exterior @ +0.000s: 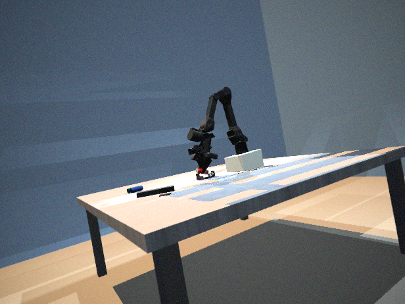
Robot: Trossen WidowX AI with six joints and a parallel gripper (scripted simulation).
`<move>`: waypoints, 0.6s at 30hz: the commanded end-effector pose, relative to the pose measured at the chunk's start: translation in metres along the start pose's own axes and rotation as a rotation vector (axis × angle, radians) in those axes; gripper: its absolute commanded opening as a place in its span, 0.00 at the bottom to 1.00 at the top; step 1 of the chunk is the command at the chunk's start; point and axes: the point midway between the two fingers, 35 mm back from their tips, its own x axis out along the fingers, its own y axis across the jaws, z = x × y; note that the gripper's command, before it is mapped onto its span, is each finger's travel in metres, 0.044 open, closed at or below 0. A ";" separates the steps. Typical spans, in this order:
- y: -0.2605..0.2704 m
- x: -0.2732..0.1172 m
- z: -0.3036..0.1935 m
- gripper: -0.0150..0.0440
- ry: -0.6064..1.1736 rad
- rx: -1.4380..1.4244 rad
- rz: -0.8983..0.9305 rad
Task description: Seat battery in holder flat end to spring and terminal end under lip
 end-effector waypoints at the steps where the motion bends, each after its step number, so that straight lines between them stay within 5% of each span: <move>1: -0.001 0.001 -0.001 0.39 -0.024 -0.007 -0.003; 18: -0.001 0.006 -0.009 0.39 -0.128 -0.007 0.003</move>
